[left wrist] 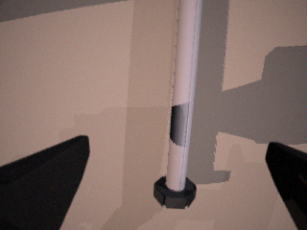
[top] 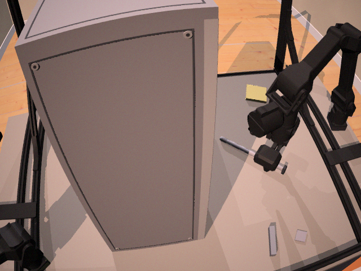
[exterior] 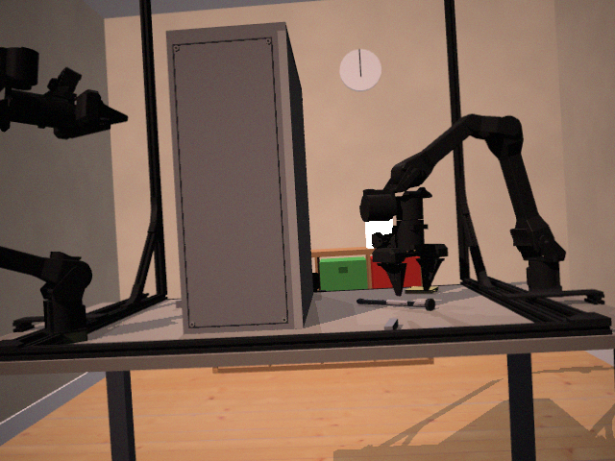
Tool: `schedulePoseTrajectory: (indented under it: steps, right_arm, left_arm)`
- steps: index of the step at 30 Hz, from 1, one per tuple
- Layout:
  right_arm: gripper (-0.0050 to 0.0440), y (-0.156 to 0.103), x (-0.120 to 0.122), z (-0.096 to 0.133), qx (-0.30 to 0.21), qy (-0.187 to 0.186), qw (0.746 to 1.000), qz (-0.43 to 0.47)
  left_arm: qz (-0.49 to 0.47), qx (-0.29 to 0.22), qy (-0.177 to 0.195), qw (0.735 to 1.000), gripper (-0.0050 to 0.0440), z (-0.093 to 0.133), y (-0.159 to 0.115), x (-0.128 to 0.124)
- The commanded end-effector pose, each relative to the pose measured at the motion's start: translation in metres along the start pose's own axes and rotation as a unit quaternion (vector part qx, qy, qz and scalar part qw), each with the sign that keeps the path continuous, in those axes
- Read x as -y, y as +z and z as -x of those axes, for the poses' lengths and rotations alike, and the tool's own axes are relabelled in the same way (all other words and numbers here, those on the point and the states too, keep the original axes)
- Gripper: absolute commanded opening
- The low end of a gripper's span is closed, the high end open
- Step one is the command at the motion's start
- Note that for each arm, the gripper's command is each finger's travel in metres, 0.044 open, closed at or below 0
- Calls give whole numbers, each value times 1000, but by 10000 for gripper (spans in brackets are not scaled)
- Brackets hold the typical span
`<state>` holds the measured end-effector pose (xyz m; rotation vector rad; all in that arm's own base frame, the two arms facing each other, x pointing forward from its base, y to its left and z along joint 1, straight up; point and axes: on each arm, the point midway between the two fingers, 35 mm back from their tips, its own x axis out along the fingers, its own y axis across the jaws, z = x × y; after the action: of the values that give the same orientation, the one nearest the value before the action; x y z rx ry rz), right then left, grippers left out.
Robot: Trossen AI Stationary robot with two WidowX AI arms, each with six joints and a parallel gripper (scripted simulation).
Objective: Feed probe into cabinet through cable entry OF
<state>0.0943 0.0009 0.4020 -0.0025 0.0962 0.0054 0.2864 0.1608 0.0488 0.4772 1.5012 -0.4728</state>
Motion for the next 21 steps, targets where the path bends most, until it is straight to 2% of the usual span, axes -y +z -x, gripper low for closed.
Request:
schedulePoseTrajectory:
  steps: [1, 14, 21]
  right_arm:
    - [440, -1, 1, 0, -2, -3, 1000, -1]
    - [440, -1, 1, 0, -2, -3, 1000, -1]
    - [440, -1, 1, 0, -2, -3, 1000, -1]
  left_arm:
    - [-1, -2, -7, 1000, 440, -10, -1, 2]
    - [-1, -2, -7, 1000, 440, -27, -2, 3]
    - [-1, -2, -7, 1000, 440, -28, -2, 3]
